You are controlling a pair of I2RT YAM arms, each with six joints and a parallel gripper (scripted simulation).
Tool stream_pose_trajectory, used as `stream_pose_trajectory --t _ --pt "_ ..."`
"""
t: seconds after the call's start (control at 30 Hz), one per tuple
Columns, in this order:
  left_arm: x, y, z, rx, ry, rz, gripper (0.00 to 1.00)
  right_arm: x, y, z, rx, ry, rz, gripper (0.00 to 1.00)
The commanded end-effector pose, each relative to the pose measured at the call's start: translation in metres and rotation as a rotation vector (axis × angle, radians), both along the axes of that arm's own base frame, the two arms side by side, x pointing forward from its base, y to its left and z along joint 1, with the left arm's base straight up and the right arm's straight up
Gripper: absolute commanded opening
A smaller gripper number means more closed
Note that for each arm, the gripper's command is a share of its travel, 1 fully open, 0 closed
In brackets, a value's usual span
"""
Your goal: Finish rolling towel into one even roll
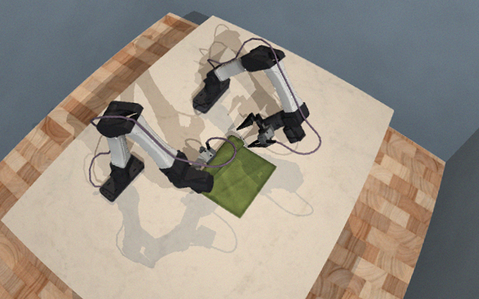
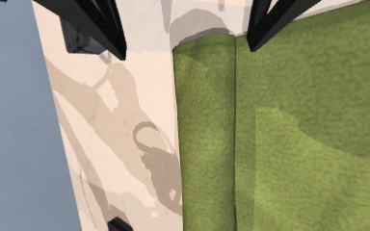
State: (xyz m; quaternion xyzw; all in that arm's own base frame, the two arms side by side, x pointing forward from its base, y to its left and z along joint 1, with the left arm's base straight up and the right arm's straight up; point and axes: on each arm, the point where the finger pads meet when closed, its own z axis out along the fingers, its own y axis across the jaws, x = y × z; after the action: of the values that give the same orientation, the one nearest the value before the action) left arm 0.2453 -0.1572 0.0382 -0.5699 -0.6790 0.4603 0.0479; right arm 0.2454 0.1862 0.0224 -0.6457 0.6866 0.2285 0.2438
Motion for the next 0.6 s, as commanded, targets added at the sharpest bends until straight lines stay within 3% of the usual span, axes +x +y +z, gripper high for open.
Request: stream_pose_trajectory --t 0.0,0.37,0.43,0.57 --pt "-0.006 -0.002 0.005 -0.010 -0.093 -0.014 0.88 -0.009 0.000 0.001 0.007 0.156 0.020 0.30" --pt "-0.028 -0.017 0.006 -0.062 -0.603 0.011 0.92 -0.009 0.000 0.004 0.012 0.492 0.019 0.30" --pt "-0.028 -0.017 0.006 -0.062 -0.603 0.011 0.92 -0.009 0.000 0.004 0.012 0.492 0.019 0.30" --pt "-0.036 -0.023 0.006 -0.082 -0.798 0.022 0.94 -0.009 0.000 0.005 0.014 0.597 0.019 0.30"
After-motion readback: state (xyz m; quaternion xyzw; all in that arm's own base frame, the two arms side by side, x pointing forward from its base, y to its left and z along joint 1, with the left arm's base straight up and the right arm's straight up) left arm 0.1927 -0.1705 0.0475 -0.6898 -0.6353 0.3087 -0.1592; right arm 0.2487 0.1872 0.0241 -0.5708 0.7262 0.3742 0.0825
